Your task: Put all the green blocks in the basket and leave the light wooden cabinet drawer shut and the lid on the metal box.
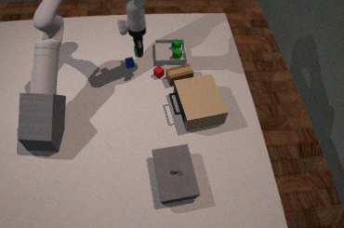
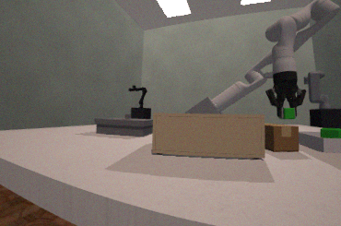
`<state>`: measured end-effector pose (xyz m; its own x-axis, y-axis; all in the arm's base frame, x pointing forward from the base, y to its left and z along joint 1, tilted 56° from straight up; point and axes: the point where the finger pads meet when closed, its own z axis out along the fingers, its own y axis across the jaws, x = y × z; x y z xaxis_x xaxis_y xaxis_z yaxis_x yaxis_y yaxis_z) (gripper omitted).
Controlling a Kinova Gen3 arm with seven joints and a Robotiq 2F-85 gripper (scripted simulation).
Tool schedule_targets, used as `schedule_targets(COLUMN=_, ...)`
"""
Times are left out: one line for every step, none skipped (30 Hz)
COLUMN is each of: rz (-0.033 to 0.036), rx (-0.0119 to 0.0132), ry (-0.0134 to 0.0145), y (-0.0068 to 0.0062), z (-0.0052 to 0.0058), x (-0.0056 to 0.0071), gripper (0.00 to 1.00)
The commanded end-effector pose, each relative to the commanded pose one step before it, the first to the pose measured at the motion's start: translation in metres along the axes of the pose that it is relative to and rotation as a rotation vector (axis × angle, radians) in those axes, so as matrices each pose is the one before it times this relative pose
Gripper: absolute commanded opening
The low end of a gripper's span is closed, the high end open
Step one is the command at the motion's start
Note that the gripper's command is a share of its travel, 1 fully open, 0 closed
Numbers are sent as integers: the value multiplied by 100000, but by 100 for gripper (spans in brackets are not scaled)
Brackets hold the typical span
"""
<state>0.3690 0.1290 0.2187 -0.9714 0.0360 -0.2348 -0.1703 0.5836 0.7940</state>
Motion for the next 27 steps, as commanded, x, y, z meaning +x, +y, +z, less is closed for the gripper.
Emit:
schedule_targets(rz=-13, rx=-6, ry=-65, y=1, z=-1826, x=-54, gripper=10)
schedule_targets(rz=0, rx=0, ry=0, y=0, z=-561, x=0, gripper=10)
schedule_targets(rz=0, rx=1, ry=0, y=0, z=-555, x=0, gripper=10)
schedule_targets(rz=1, rx=1, ry=1, y=0, z=-547, x=0, gripper=10)
schedule_targets(rz=1, rx=1, ry=1, y=0, z=-536, x=0, gripper=10)
schedule_targets(rz=0, rx=0, ry=0, y=0, z=-523, x=0, gripper=10)
schedule_targets(rz=0, rx=0, ry=0, y=0, z=-509, x=0, gripper=10)
schedule_targets(rz=0, rx=0, ry=0, y=0, z=-493, x=0, gripper=10)
schedule_targets(rz=0, rx=0, ry=0, y=0, z=-476, x=0, gripper=10)
schedule_targets(rz=0, rx=0, ry=0, y=0, z=0, x=0, gripper=10)
schedule_targets(rz=0, rx=0, ry=0, y=0, z=0, x=0, gripper=10)
schedule_targets(rz=0, rx=0, ry=0, y=0, z=-456, x=0, gripper=10)
schedule_targets(rz=-1, rx=-1, ry=-1, y=0, z=-435, x=0, gripper=10)
schedule_targets(rz=-1, rx=-1, ry=0, y=0, z=-413, x=0, gripper=10)
schedule_targets(rz=0, rx=0, ry=0, y=0, z=-389, x=0, gripper=10)
schedule_targets(rz=1, rx=1, ry=1, y=0, z=-365, x=1, gripper=10)
schedule_targets(rz=0, rx=0, ry=0, y=0, z=-339, x=0, gripper=10)
schedule_targets(rz=-1, rx=-1, ry=-1, y=0, z=-313, x=-1, gripper=10)
schedule_targets(rz=2, rx=2, ry=1, y=0, z=-286, x=1, gripper=10)
schedule_targets(rz=-2, rx=-2, ry=-1, y=0, z=-258, x=-1, gripper=10)
schedule_targets(rz=2, rx=2, ry=1, y=0, z=-231, x=1, gripper=10)
schedule_targets(rz=-2, rx=-2, ry=-1, y=0, z=-204, x=-1, gripper=10)
schedule_targets(rz=1, rx=1, ry=0, y=0, z=-177, x=0, gripper=10)
schedule_targets(rz=1, rx=1, ry=0, y=0, z=-151, x=0, gripper=10)
schedule_targets(rz=-1, rx=-1, ry=-1, y=0, z=-125, x=-1, gripper=10)
schedule_targets(rz=0, rx=0, ry=0, y=0, z=-101, x=0, gripper=10)
schedule_targets(rz=0, rx=0, ry=0, y=0, z=0, x=0, gripper=10)
